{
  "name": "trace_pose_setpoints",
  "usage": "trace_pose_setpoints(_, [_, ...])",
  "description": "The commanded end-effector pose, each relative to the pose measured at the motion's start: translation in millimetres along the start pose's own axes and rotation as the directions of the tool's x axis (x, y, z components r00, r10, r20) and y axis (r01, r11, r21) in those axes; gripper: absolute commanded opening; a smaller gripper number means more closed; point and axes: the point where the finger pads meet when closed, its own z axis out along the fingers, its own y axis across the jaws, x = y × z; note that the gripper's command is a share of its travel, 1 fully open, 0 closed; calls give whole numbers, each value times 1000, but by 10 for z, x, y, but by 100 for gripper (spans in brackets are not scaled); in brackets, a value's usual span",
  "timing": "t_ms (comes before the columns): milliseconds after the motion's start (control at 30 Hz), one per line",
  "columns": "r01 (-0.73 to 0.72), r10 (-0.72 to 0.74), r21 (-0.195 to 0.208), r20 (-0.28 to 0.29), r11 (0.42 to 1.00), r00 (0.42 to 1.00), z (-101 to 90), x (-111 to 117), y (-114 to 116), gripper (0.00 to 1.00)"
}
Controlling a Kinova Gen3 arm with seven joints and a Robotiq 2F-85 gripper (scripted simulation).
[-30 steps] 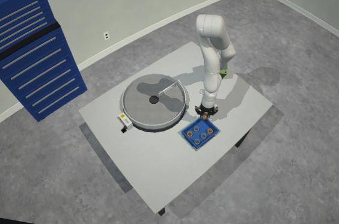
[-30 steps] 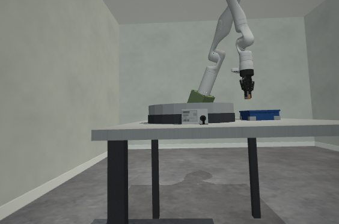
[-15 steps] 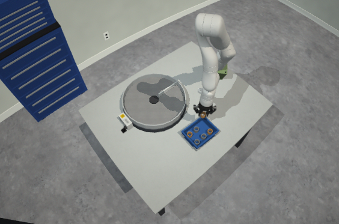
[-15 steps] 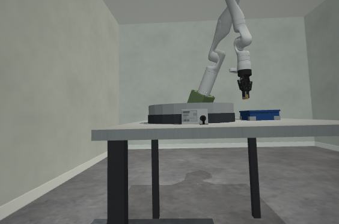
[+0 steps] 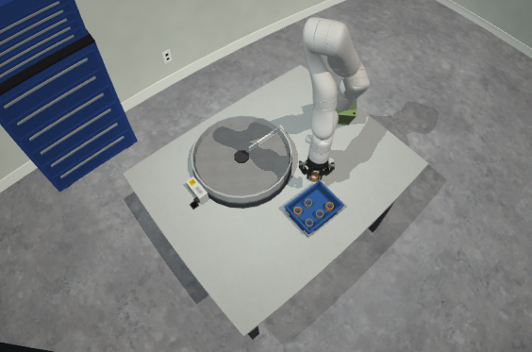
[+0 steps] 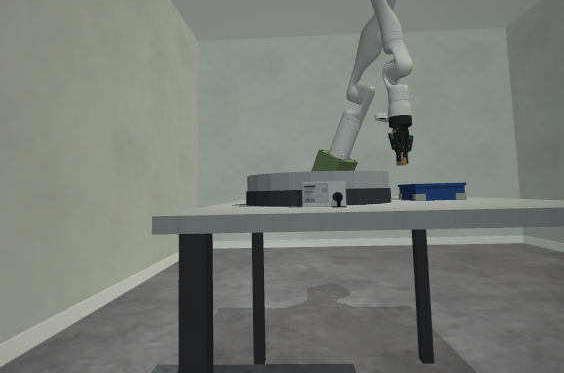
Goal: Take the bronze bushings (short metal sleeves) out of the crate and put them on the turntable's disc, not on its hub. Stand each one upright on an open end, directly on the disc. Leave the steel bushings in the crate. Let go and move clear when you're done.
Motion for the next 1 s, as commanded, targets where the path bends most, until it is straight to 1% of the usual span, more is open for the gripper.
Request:
trace_pose_setpoints(0, [-16, 16, 5, 0, 1000, 1000, -2, 76, -98, 0])
trace_pose_setpoints(200, [-16, 16, 5, 0, 1000, 1000, -3, 252, -302, 0])
trace_pose_setpoints(367, [-16, 16, 5, 0, 1000, 1000, -4, 453, -536, 0])
trace_pose_setpoints(433, [-16, 16, 5, 0, 1000, 1000, -4, 453, -536, 0])
trace_pose_setpoints(767, [-16, 16, 5, 0, 1000, 1000, -7, 990, -1160, 0])
trace_pose_setpoints(933, [-16, 16, 5, 0, 1000, 1000, -8, 1218, -1426, 0])
trace_pose_setpoints(967, [-16, 16, 5, 0, 1000, 1000, -8, 1218, -1426, 0])
